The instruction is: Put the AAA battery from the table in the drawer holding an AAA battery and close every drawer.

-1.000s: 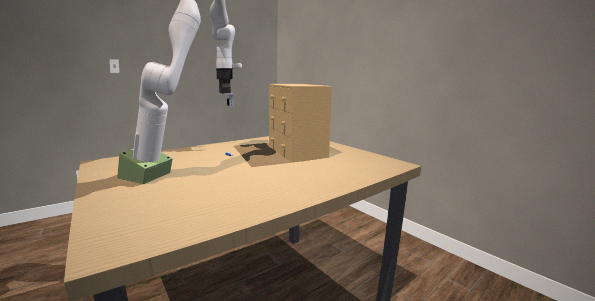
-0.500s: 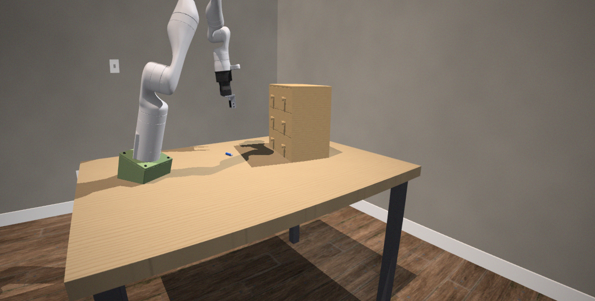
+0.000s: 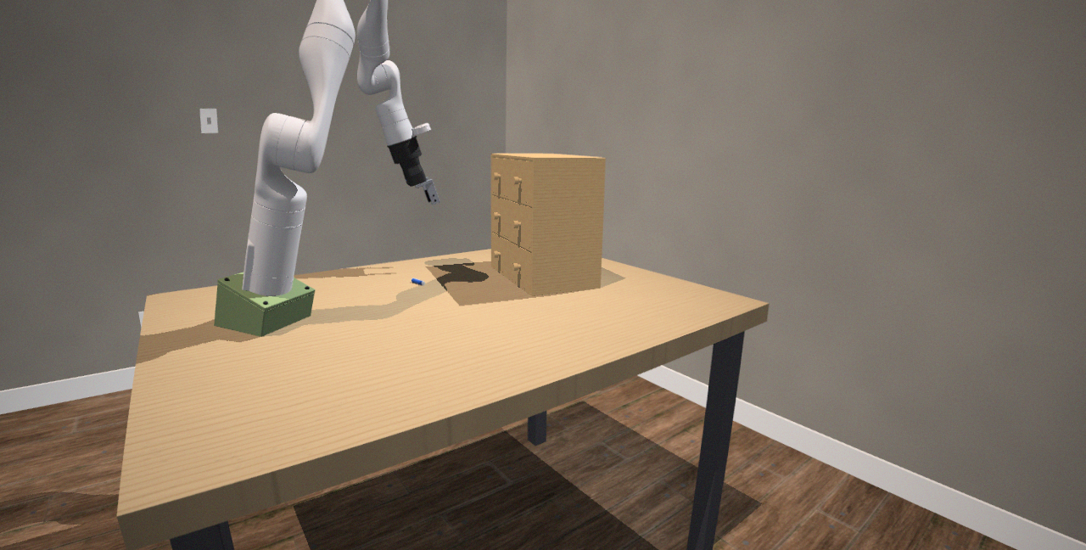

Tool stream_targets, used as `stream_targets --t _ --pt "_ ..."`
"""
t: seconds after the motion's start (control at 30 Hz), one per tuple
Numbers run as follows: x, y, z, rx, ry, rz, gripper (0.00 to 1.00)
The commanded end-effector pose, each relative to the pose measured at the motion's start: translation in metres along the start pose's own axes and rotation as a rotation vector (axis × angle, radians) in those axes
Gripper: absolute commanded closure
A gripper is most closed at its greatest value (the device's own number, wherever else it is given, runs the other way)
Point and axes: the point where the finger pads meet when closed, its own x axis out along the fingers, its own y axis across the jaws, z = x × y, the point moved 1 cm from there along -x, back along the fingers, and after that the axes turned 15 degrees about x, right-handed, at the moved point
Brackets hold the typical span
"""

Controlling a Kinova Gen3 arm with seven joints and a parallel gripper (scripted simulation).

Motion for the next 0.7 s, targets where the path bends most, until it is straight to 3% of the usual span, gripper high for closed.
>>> stream_targets --t 0.0,0.5,0.57,0.67 --pt "0.0 -0.001 0.012 -0.028 0.012 -0.002 0.0" --pt "0.027 -0.002 0.007 -0.028 0.276 -0.076 0.0" --pt "0.027 -0.002 0.007 -0.028 0.276 -0.076 0.0" --pt "0.032 -0.002 0.006 -0.028 0.326 -0.09 0.0"
